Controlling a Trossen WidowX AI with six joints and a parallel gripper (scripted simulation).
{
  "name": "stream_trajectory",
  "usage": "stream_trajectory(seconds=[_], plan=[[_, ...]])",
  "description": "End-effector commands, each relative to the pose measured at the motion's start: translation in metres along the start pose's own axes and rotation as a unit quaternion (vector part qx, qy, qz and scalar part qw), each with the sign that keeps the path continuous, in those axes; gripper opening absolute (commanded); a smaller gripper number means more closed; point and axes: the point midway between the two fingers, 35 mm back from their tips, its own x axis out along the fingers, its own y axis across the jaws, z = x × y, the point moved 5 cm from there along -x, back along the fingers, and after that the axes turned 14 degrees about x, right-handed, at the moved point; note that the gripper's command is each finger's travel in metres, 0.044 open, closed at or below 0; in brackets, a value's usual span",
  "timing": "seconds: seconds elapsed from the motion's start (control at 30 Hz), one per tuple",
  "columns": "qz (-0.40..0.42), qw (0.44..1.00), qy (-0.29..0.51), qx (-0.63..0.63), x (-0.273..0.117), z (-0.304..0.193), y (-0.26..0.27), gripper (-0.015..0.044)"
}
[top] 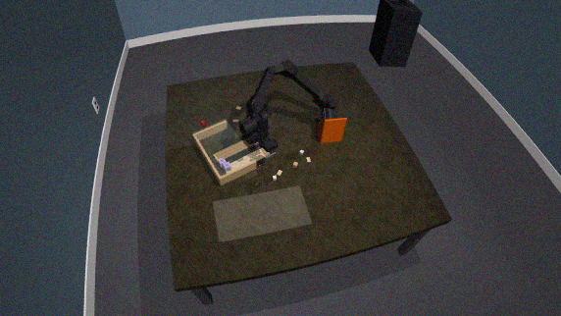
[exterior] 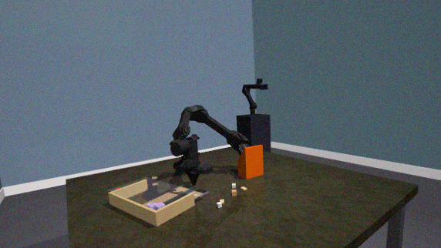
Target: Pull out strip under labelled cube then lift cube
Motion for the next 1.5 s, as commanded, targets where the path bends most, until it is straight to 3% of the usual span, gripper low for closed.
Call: stream_trajectory(seconds=[0.0,0.73,1.47], plan=[[-0.002,1.0,0.0,-0.003,0.007,-0.001,0.0,0.0],[-0.004,1.0,0.0,-0.003,0.043,-0.003,-0.003,0.0],[-0.005,1.0,0.0,-0.003,0.045,-0.003,-0.003,0.0]])
